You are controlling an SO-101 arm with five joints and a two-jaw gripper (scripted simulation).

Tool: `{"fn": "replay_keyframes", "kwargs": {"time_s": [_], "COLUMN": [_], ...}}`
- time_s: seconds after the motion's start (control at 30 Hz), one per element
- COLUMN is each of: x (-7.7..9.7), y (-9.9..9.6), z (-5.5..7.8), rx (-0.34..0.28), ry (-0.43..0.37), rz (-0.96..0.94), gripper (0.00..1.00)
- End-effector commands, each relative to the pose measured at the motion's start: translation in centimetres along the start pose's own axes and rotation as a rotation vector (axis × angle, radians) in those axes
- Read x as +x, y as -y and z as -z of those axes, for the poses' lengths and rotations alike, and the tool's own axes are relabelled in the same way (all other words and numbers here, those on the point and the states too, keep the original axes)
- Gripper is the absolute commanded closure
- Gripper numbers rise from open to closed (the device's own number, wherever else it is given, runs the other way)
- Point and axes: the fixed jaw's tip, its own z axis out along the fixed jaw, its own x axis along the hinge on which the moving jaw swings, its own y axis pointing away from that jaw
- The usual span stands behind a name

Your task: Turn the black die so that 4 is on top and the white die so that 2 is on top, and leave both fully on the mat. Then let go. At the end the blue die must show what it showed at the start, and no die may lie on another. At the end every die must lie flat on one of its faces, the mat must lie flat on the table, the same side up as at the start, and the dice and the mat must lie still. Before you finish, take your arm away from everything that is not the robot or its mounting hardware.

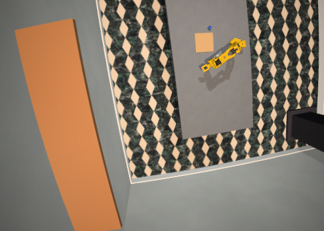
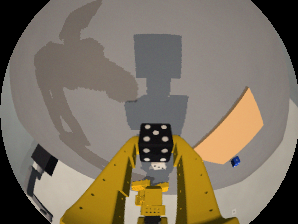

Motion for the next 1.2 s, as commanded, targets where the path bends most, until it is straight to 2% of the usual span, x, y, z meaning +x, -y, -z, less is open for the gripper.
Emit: {"fn": "replay_keyframes", "kwargs": {"time_s": [0.0, 0.27, 0.33, 0.53, 0.7, 1.17], "x": [-0.7, 1.3, 1.3, 3.0, 3.8, 4.0], "y": [4.0, 11.5, 11.5, 14.9, 16.0, 16.5], "z": [1.4, 1.2, 1.2, 1.2, 1.1, 1.2], "rx": [0.003, 0.013, 0.013, 0.018, 0.019, 0.021], "ry": [0.070, 0.062, 0.062, 0.058, 0.057, 0.060], "rz": [-0.163, -0.467, -0.467, -0.616, -0.666, -0.683], "gripper": [1.00, 1.00, 1.00, 1.00, 1.00, 1.00]}}
